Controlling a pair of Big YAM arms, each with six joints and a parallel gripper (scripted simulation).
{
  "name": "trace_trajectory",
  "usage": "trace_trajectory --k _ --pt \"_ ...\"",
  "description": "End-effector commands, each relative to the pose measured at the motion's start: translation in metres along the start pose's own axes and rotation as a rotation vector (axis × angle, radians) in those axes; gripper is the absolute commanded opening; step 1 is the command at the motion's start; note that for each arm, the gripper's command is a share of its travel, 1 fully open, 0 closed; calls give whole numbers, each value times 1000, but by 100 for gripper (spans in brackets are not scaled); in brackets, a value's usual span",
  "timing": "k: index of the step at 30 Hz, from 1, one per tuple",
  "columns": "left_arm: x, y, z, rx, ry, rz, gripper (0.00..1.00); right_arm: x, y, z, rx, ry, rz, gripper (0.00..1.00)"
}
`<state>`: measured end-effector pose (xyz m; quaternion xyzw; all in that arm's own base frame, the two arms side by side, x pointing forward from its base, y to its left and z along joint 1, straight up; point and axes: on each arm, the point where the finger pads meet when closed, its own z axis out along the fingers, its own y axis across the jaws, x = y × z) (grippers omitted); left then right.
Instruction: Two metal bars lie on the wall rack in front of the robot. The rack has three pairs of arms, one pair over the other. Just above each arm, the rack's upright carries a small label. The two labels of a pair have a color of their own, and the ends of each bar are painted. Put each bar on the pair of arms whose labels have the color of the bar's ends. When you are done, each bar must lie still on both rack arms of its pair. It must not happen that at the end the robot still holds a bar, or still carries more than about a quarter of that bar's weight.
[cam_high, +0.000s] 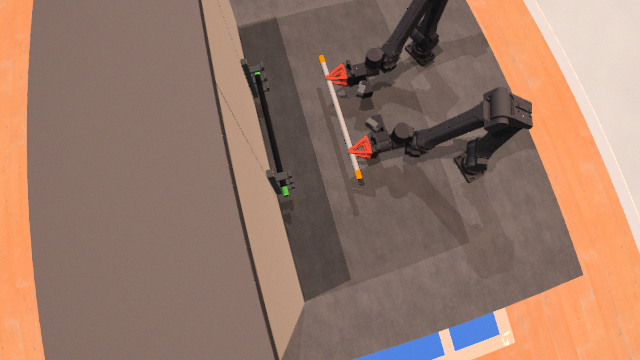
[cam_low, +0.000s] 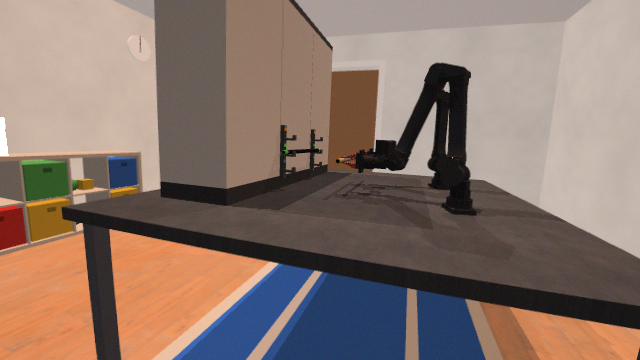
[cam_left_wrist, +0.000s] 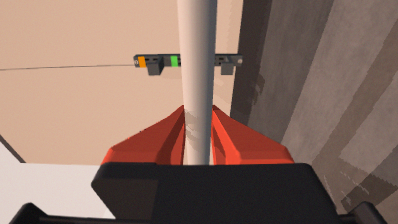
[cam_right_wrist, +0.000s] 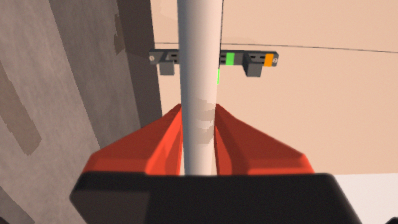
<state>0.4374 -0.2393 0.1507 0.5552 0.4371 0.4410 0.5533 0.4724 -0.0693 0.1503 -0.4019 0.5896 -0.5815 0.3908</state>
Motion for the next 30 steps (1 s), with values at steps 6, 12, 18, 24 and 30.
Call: trace_trajectory --k 6,12,18,24,30 --pt "6 44 3 -60 24 -16 0 4 -37 4 43 21 4 0" --pt "6 52 3 -60 24 -16 0 4 -46 4 43 21 4 0" --pt "6 64 4 -60 24 -16 0 4 -58 5 43 21 4 0" --pt "6 76 5 -60 24 -16 0 4 -70 7 43 21 4 0" --pt "6 85 7 -60 24 -16 0 4 -79 8 44 21 5 0"
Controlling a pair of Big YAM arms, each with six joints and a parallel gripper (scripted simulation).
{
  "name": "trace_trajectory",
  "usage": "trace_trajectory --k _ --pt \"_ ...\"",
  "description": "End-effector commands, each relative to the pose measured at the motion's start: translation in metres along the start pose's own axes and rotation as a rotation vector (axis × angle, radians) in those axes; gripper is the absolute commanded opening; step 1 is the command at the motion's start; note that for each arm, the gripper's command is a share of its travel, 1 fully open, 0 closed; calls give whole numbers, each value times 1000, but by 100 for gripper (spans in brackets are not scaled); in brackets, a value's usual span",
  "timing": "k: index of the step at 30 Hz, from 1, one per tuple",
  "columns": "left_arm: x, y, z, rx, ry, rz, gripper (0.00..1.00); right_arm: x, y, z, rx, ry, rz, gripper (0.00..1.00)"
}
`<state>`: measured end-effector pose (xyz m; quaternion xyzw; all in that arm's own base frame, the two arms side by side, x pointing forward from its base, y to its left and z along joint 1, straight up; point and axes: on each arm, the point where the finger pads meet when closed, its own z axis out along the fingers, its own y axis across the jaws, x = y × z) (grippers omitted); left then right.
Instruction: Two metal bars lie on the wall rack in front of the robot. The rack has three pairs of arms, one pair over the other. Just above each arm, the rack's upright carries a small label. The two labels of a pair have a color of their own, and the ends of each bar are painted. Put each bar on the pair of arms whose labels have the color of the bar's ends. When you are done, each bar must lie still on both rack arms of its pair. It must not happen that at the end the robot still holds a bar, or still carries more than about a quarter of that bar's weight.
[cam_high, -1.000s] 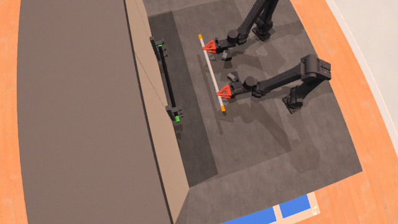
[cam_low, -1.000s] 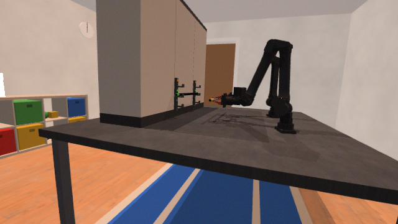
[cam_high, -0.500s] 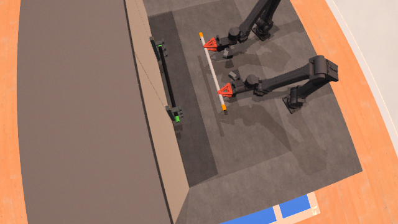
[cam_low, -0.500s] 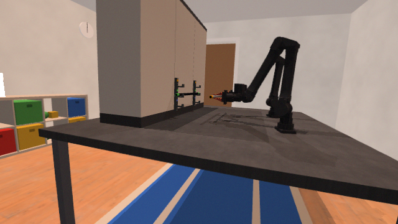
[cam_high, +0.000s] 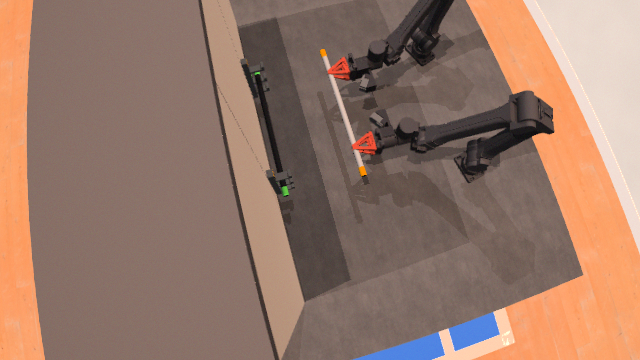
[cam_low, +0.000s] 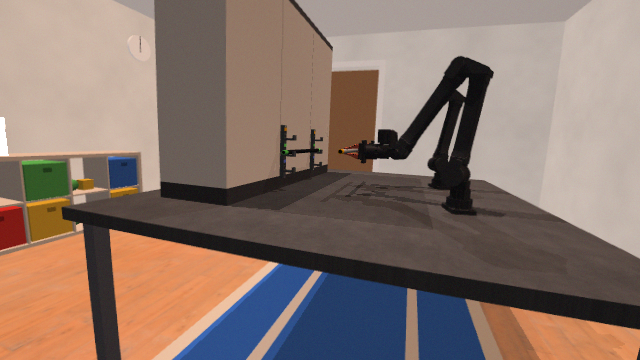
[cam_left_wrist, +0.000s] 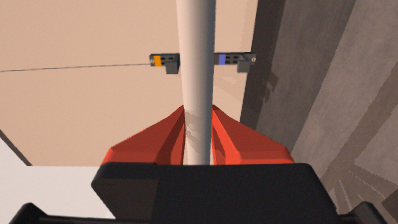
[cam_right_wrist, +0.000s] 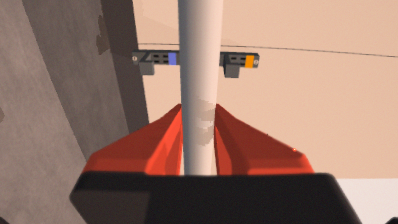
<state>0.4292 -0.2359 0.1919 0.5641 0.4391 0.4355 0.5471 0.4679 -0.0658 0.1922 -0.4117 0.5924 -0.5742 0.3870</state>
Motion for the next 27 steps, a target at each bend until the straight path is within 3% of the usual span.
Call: trace_trajectory --k 1,27 --pt "5 46 15 -83 30 -21 0 6 -40 13 66 32 13 0" --pt "5 101 24 -83 31 -21 0 7 -94 19 66 32 13 0"
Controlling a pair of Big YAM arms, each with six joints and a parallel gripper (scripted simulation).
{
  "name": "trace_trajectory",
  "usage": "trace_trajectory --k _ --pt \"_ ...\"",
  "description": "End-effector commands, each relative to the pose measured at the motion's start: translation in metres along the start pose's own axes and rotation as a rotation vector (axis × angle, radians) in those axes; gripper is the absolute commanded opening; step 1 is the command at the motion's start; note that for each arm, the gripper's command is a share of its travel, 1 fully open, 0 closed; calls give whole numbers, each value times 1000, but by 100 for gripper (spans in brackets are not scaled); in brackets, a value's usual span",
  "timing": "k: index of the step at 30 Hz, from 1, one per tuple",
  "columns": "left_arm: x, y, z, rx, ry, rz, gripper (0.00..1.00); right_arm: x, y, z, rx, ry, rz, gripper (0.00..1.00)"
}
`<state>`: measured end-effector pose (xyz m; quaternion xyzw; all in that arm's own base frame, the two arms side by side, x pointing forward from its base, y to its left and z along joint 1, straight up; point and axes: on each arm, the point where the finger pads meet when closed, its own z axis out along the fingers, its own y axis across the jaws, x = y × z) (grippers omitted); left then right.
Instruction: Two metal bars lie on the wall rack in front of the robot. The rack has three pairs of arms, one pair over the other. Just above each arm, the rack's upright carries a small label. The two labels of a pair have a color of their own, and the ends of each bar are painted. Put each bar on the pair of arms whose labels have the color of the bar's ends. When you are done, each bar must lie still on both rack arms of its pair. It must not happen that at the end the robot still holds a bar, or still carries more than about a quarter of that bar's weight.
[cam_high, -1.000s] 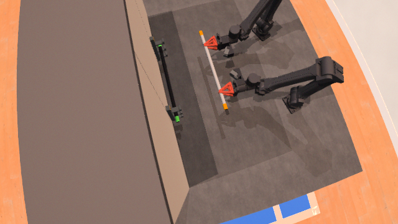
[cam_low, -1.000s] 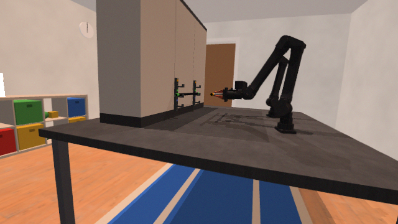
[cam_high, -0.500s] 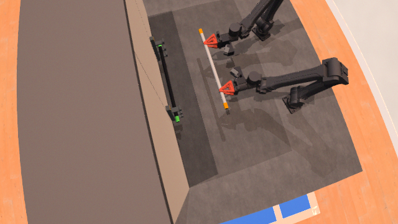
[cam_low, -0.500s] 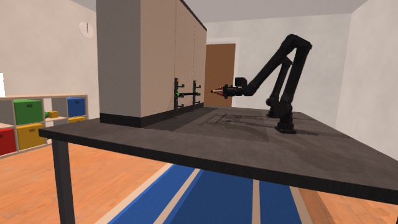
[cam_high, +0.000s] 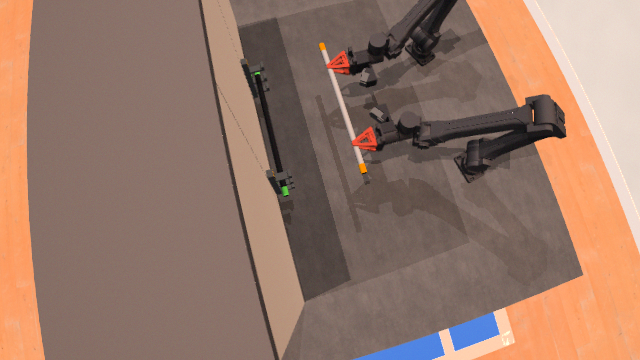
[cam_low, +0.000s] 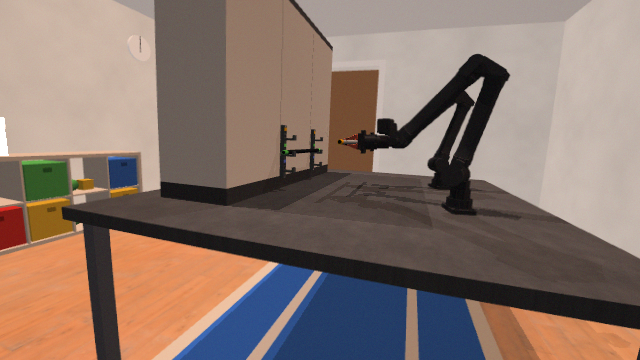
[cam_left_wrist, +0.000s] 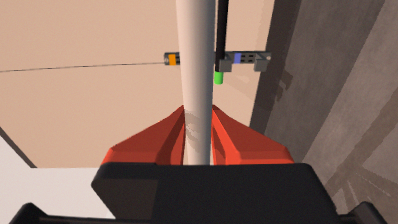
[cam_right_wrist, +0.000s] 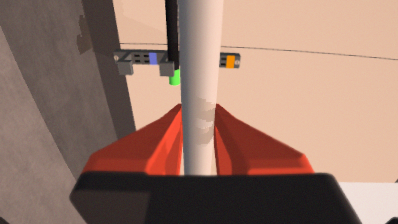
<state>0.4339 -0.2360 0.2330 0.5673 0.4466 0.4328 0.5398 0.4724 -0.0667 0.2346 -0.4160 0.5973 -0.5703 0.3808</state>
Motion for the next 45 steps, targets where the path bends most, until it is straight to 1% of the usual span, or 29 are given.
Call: trace_trajectory --k 1,4,19,45 --pt "3 63 19 -104 21 -19 0 8 -54 15 85 29 18 0" --pt "3 65 19 -104 21 -19 0 8 -56 15 85 29 18 0" --pt "2 99 21 -104 22 -19 0 10 -89 15 85 29 19 0" --pt "2 107 20 -104 22 -19 0 10 -95 13 85 28 19 0"
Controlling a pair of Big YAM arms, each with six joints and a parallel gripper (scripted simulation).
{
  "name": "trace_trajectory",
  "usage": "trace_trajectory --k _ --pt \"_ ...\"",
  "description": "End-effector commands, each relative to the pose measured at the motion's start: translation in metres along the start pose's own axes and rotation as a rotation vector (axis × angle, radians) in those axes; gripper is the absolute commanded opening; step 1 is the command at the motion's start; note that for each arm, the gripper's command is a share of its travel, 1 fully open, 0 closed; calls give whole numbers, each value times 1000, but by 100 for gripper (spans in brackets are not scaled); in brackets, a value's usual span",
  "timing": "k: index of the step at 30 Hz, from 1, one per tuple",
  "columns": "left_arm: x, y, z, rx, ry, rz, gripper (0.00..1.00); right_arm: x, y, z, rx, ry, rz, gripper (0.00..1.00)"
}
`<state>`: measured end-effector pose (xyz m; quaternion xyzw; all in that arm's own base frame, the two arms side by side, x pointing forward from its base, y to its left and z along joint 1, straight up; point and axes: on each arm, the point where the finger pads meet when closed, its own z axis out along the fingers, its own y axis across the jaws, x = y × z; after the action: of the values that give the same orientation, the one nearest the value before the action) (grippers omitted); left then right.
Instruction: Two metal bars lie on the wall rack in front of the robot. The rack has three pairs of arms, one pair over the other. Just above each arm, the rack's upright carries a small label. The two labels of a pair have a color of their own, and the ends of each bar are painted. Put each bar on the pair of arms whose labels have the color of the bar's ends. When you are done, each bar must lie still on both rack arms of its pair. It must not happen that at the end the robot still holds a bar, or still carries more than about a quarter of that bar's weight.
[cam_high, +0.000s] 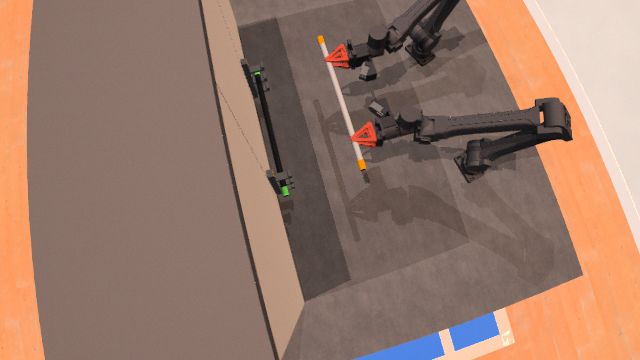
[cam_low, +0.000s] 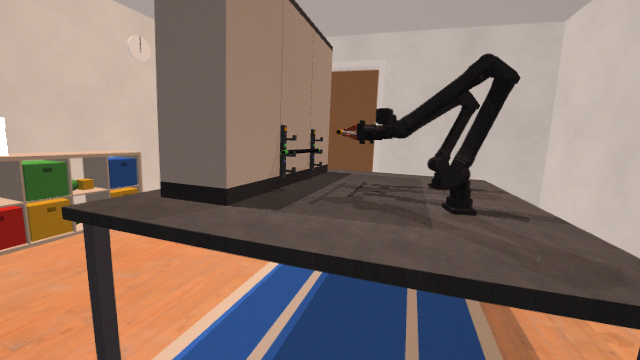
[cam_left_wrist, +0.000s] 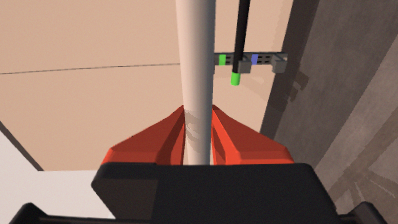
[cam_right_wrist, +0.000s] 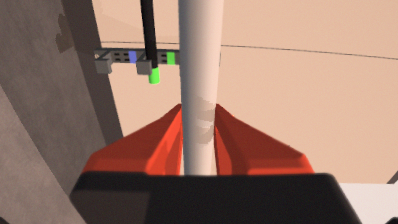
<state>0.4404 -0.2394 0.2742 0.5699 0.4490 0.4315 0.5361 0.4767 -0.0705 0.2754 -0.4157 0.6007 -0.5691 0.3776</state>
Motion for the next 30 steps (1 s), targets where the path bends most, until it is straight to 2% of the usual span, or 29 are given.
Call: trace_trajectory --k 1,10,30 --pt "4 66 14 -115 20 -20 0 7 -54 9 93 23 19 0" --pt "4 68 13 -115 20 -20 0 7 -55 8 93 23 19 0" --pt "5 68 42 -115 20 -21 0 7 -55 37 93 23 19 0"
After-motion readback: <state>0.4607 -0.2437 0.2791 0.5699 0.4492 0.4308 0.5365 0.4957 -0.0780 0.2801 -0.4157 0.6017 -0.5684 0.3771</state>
